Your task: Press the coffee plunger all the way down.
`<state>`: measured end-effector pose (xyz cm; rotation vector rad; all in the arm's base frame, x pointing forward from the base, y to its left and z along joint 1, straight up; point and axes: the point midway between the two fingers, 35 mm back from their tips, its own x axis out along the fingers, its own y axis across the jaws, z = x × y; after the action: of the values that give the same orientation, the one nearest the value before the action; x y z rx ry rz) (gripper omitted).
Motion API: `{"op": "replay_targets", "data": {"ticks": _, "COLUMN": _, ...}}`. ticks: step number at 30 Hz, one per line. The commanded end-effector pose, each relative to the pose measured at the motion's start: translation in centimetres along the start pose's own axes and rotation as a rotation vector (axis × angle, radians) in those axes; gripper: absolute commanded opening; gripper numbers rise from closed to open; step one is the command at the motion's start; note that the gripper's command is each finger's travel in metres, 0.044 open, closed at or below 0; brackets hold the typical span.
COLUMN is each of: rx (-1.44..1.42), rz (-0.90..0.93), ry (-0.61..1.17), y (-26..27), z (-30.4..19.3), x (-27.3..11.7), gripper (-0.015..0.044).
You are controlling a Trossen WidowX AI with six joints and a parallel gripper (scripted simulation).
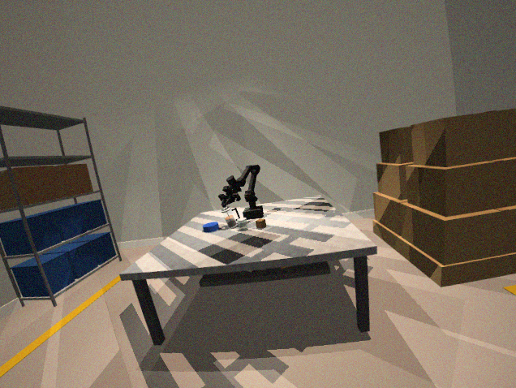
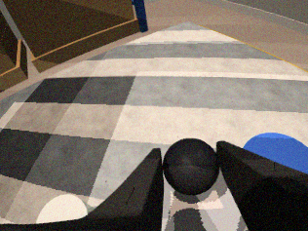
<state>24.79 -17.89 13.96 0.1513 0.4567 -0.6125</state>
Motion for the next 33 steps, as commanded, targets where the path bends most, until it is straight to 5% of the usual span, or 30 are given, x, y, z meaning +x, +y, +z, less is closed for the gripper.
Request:
{"op": "replay_targets", "data": {"ticks": 1, "rx": 0.0, "rz": 0.0, "ry": 0.005, "y": 0.0, "z": -0.1, "x": 0.0, "gripper": 0.0182}}
{"op": "replay_targets", "data": {"ticks": 11, "rx": 0.0, "rz": 0.0, "ry": 0.005, "y": 0.0, "z": -0.1, "x": 0.0, "gripper": 0.044}}
{"op": "replay_targets", "data": {"ticks": 17, "rx": -0.001, "rz": 0.0, "ry": 0.009, "y": 0.0, "z": 0.8, "x": -0.9, "gripper": 0.044}}
{"op": "replay_targets", "data": {"ticks": 24, "rx": -0.008, "rz": 0.002, "ry": 0.032, "y": 0.2, "z": 4.4, "x": -7.7, "gripper": 0.044}}
{"op": "replay_targets", "data": {"ticks": 33, "rx": -0.008, "rz": 0.002, "ry": 0.033, "y": 0.2, "z": 4.1, "x": -7.7, "gripper": 0.044}}
